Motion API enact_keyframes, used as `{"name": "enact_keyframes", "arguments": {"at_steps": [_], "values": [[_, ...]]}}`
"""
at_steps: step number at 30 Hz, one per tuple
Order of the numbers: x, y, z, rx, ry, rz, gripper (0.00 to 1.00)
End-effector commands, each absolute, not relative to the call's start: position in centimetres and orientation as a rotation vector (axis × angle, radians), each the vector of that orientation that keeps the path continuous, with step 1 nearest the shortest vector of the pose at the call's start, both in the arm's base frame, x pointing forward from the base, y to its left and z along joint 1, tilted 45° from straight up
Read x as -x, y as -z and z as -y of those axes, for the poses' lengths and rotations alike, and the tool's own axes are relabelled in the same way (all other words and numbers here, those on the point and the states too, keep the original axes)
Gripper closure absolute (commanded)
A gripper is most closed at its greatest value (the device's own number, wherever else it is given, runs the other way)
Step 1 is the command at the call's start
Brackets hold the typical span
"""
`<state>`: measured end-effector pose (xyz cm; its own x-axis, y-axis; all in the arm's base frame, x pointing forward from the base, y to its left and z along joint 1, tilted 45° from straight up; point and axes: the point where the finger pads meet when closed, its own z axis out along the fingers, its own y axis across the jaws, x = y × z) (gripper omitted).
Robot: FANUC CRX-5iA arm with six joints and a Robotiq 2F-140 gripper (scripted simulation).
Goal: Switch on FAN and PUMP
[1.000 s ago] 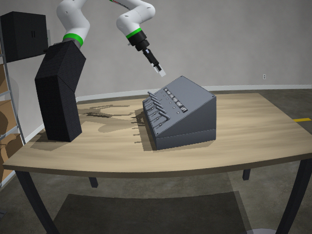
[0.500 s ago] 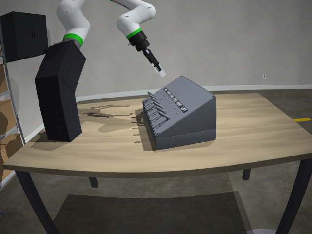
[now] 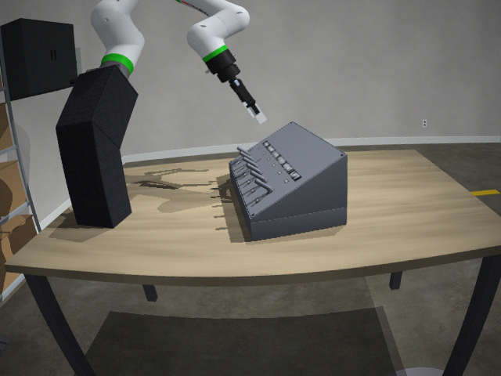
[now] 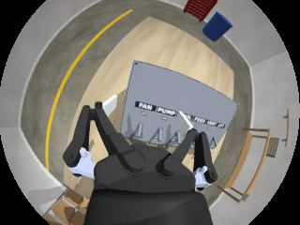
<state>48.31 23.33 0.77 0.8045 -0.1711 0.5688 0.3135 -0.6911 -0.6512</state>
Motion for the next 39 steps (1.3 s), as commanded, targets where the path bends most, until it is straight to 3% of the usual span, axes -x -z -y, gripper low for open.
{"name": "enact_keyframes", "arguments": {"at_steps": [1,39], "values": [[-48.3,-0.8,-23.3,2.2,0.788,0.104,0.0],[-49.8,2.3,-20.1,2.2,0.788,0.104,0.0]]}}
